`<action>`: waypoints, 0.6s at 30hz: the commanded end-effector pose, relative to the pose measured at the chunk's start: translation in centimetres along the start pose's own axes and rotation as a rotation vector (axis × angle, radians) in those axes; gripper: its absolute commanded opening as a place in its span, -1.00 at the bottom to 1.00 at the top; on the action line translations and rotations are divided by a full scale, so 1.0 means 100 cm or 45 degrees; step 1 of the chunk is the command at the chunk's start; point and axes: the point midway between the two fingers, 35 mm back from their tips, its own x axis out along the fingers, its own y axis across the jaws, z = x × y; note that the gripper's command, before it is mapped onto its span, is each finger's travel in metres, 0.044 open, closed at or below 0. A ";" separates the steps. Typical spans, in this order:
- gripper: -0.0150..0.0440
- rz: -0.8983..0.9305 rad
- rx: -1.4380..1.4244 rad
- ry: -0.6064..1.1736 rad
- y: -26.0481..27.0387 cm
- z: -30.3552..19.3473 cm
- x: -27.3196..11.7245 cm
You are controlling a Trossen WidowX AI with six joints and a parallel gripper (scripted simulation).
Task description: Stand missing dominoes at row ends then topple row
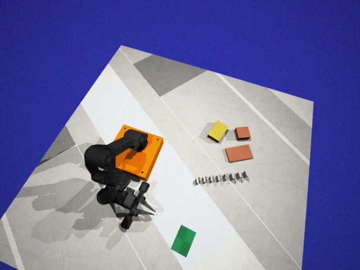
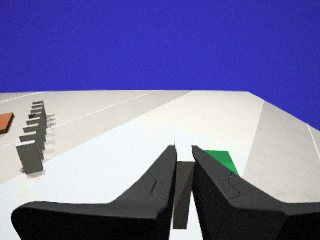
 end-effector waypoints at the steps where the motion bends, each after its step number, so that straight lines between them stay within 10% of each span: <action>1: -0.42 0.000 -0.015 0.006 -0.002 -0.012 0.001; 18: -0.42 0.012 -0.029 0.030 0.005 -0.066 0.004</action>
